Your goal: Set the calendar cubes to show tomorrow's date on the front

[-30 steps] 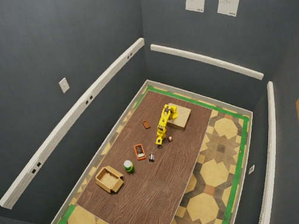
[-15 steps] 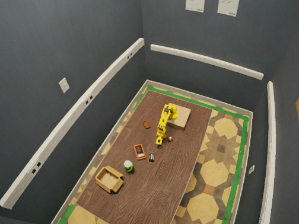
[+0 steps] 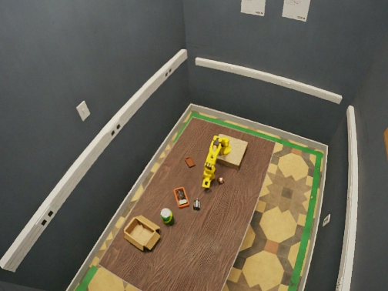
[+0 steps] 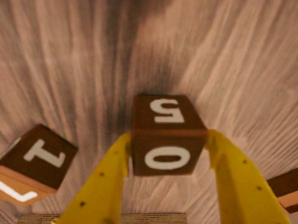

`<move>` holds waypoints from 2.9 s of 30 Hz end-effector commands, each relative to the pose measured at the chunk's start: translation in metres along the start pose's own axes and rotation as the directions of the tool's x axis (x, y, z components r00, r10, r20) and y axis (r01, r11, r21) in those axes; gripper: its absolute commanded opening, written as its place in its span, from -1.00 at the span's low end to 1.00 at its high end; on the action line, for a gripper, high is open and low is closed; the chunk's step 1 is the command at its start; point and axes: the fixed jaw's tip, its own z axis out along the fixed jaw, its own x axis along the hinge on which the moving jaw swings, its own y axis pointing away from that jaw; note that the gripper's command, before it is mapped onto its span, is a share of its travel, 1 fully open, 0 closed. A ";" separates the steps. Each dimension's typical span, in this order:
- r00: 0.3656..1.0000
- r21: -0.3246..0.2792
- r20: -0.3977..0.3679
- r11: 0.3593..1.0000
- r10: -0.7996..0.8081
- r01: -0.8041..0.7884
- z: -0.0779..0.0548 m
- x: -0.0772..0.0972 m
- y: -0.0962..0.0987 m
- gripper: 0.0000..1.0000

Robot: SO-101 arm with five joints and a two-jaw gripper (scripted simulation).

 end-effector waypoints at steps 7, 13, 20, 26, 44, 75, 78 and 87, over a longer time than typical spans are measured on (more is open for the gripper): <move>1.000 -0.004 -0.027 1.000 0.006 -0.006 0.005 0.006 0.002 -0.34; 1.000 -0.004 -0.027 1.000 0.006 -0.006 0.005 0.006 0.002 -0.29; 1.000 -0.004 -0.027 1.000 0.006 -0.006 0.005 0.006 0.002 -0.29; 1.000 -0.004 -0.027 1.000 0.006 -0.006 -0.002 0.005 0.002 -0.29; 1.000 -0.004 -0.027 1.000 0.006 -0.006 -0.052 0.003 0.002 -0.29; 1.000 -0.001 0.002 1.000 0.006 -0.006 -0.061 0.001 0.001 -0.29; 0.999 0.005 0.054 1.000 0.006 -0.006 -0.071 -0.004 0.001 -0.29; 0.968 0.025 0.250 1.000 0.003 -0.009 -0.112 -0.017 -0.001 -0.29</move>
